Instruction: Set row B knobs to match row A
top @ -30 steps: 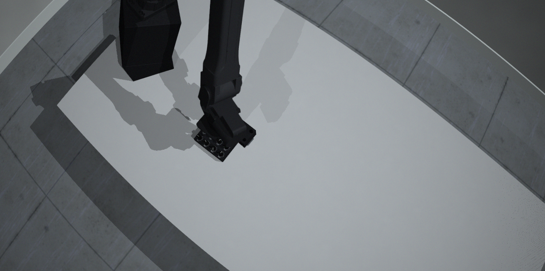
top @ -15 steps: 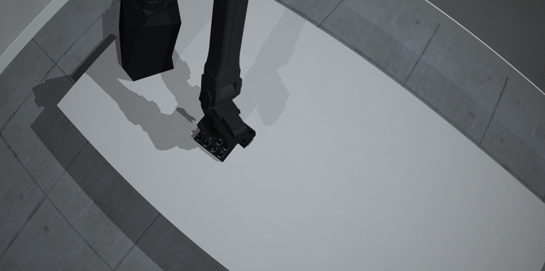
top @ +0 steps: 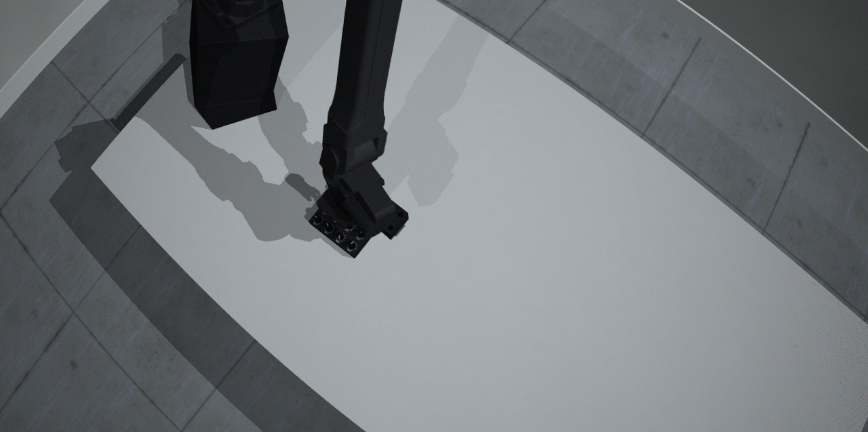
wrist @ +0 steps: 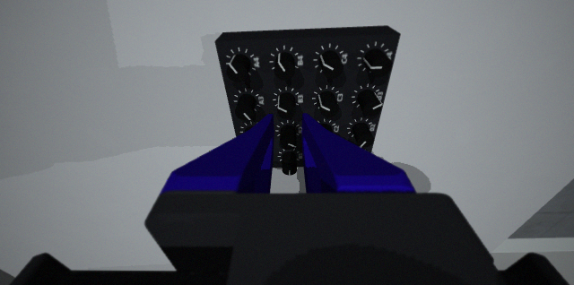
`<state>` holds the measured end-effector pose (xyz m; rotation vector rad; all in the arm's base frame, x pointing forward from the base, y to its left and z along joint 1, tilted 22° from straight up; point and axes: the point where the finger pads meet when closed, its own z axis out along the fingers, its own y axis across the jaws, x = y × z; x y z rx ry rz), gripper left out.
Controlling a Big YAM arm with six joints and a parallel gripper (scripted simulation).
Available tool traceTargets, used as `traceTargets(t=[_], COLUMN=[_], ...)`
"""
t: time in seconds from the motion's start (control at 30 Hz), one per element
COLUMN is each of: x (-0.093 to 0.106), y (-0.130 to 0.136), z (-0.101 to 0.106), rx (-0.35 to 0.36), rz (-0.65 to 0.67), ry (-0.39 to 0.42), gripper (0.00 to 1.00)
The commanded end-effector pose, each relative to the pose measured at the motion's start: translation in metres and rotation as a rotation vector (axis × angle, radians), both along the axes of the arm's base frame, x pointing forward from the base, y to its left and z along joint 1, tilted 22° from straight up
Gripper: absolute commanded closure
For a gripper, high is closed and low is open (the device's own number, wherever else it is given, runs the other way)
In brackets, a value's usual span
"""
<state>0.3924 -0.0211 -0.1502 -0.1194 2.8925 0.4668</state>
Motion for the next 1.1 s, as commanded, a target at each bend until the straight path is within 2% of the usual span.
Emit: traceTargets(t=[0.0, 1.07], x=[0.0122, 0.0122], y=[0.0023, 0.0024], z=[-0.003, -0.0059], rx=[-0.006, -0.006], rz=[-0.002, -0.002], ry=[-0.017, -0.017], gripper=[0.82, 0.82])
